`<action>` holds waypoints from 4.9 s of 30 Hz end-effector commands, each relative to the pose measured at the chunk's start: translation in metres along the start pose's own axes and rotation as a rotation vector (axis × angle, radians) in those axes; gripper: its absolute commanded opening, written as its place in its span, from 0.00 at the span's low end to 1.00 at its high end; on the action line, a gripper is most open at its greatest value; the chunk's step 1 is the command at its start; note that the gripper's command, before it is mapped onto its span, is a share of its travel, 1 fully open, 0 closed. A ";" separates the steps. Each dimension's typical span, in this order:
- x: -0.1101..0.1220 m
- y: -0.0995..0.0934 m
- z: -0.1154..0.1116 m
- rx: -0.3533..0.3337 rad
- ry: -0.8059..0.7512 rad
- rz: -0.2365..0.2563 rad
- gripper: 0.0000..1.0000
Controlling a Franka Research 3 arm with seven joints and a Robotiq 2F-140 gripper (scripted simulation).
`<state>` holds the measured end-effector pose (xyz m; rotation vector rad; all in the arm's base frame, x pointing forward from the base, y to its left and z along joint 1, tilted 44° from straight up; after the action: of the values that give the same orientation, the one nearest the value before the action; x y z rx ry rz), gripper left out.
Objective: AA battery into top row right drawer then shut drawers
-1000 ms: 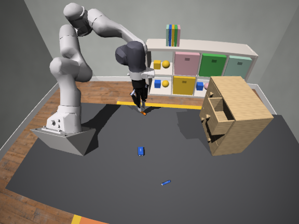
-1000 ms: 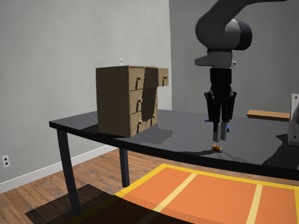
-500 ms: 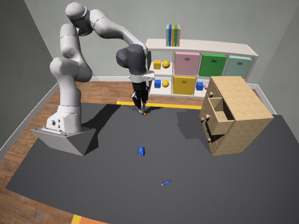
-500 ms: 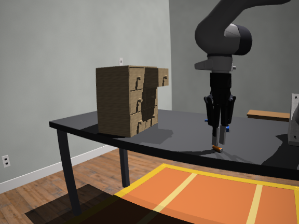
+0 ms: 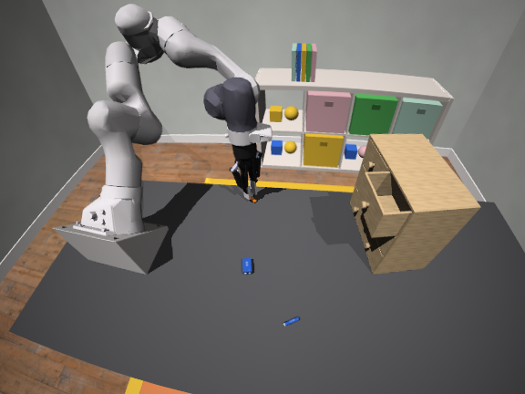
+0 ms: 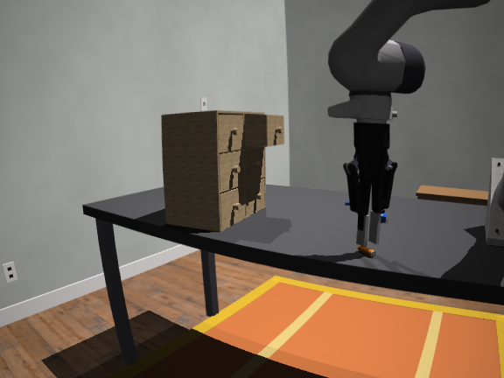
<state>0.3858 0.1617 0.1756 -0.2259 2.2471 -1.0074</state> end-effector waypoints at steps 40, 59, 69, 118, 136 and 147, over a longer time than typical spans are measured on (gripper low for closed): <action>0.000 0.022 0.000 0.000 -0.003 0.001 0.26; 0.000 0.022 0.000 0.000 -0.003 0.001 0.15; 0.000 0.018 0.000 -0.001 -0.003 0.001 0.15; -0.019 -0.085 0.040 -0.009 0.414 0.001 0.15; -0.027 -0.089 0.067 -0.012 0.658 0.000 0.15; -0.031 -0.090 0.085 -0.013 0.811 0.000 0.15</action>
<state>0.4501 0.0646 0.2156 0.1565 2.8691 -1.1807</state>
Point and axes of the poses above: the point where the finger pads meet when closed, its own y axis out along the fingers, its own x axis across the jaws, z = x × y, the point moved 3 cm from there along -y, back along the fingers, and after that the axes turned 11 degrees about y, right-handed, at the moved point
